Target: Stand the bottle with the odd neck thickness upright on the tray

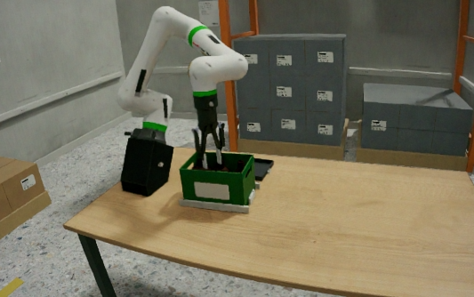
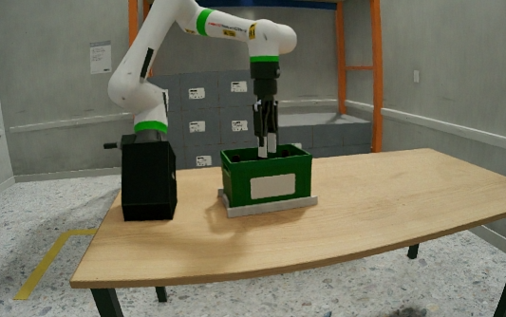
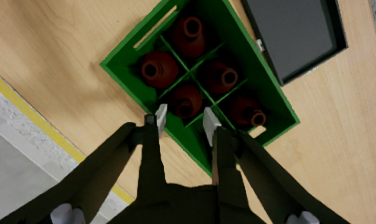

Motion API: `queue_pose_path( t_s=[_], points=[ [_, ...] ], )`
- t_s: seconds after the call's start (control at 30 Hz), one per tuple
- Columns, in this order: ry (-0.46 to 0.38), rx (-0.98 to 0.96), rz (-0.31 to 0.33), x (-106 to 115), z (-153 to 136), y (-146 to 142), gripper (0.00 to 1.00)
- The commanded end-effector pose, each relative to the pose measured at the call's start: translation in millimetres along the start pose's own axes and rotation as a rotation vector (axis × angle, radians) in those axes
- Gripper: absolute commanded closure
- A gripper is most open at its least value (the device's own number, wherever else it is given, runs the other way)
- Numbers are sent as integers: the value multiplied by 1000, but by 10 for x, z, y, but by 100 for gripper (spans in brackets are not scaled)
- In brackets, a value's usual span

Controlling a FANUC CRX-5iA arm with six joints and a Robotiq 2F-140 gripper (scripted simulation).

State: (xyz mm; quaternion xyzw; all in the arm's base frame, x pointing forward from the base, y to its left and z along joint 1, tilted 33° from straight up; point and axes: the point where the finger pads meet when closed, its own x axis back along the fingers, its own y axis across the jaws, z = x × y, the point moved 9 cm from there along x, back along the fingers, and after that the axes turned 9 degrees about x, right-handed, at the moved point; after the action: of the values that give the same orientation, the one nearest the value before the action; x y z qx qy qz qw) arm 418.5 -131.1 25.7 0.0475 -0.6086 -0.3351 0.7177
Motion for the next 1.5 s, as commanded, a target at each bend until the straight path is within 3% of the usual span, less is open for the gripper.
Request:
queue_pose_path(
  t_s=[0.0, 1.47],
  points=[
    [-1, 0, 0, -9, -4, -1, 56],
    [-1, 0, 0, -365, -4, -1, 56]
  ],
)
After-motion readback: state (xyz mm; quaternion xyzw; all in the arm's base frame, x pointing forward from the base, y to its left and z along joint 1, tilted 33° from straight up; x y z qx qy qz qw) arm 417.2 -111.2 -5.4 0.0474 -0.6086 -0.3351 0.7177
